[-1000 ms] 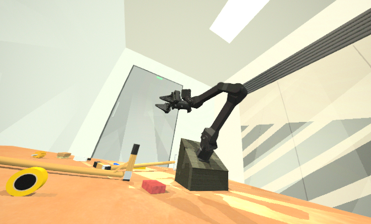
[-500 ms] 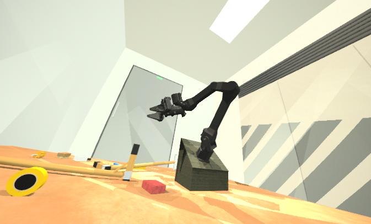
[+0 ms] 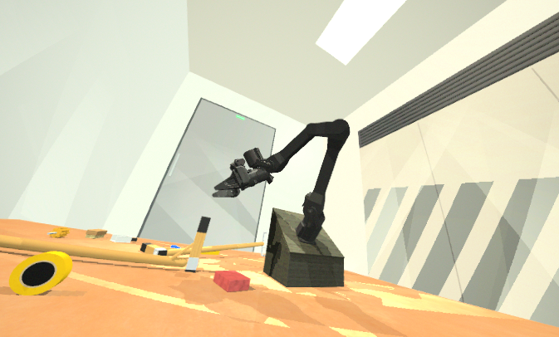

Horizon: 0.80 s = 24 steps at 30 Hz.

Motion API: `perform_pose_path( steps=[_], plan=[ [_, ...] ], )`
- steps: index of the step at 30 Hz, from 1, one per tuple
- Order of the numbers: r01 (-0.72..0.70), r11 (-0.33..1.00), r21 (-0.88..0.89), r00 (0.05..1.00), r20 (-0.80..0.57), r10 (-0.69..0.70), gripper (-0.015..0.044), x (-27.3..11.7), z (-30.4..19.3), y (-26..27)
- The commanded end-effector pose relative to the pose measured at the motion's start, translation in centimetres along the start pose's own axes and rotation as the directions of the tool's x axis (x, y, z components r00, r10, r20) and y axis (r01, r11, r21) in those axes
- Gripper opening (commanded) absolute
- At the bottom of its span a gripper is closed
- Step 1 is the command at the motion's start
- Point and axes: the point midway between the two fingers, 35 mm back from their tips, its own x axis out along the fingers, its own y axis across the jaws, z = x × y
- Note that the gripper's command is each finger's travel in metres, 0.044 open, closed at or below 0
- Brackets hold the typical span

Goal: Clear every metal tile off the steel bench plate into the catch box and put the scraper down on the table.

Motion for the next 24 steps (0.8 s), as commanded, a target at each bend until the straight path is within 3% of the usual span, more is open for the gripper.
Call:
perform_pose_path(
  steps=[1,13,24],
  plan=[
    [0.010,1.000,-0.003,0.998,-0.065,-0.010,0.0440,1.3,-1.8,-0.2],
    [0.024,0.998,-0.051,0.964,-0.263,-0.037,0.0440,4.2,-7.4,0.1],
    [0.024,0.998,-0.061,0.961,-0.272,-0.040,0.0440,3.1,-6.5,0.0]
  ],
)
